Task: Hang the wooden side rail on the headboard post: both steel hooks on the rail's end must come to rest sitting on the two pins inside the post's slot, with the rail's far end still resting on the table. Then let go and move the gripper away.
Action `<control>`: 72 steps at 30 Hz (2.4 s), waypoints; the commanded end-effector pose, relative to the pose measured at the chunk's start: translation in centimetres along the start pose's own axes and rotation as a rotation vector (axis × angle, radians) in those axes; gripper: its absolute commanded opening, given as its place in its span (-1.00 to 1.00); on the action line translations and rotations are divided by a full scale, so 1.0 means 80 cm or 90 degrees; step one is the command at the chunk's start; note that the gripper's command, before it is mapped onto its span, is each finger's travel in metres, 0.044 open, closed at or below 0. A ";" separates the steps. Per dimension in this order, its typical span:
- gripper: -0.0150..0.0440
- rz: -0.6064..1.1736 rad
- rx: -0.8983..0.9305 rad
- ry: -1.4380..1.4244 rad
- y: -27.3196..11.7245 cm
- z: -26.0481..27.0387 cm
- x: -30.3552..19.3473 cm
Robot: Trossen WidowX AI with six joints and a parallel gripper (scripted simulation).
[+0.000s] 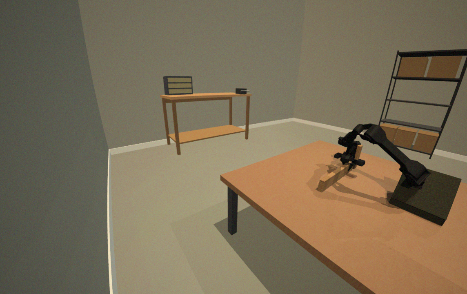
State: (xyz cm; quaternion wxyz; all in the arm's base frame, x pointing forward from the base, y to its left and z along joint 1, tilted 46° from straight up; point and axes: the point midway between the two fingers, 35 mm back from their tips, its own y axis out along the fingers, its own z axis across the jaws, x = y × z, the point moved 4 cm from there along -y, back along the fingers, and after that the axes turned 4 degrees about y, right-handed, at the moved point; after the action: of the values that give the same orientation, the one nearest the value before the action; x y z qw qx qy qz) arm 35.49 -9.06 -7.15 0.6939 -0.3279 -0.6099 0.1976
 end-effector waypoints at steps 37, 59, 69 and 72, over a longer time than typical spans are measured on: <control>-0.49 -0.001 -0.010 -0.002 -0.016 -0.002 -0.002; -0.49 -0.001 -0.010 -0.002 -0.020 -0.002 -0.002; -0.49 0.000 -0.010 -0.002 -0.023 -0.002 -0.002; -0.49 0.000 -0.010 -0.002 -0.023 -0.002 -0.002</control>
State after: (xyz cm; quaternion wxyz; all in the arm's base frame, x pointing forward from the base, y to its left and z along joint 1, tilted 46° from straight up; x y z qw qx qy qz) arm 35.34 -9.79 -6.33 0.6946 -0.3263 -0.6101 0.1971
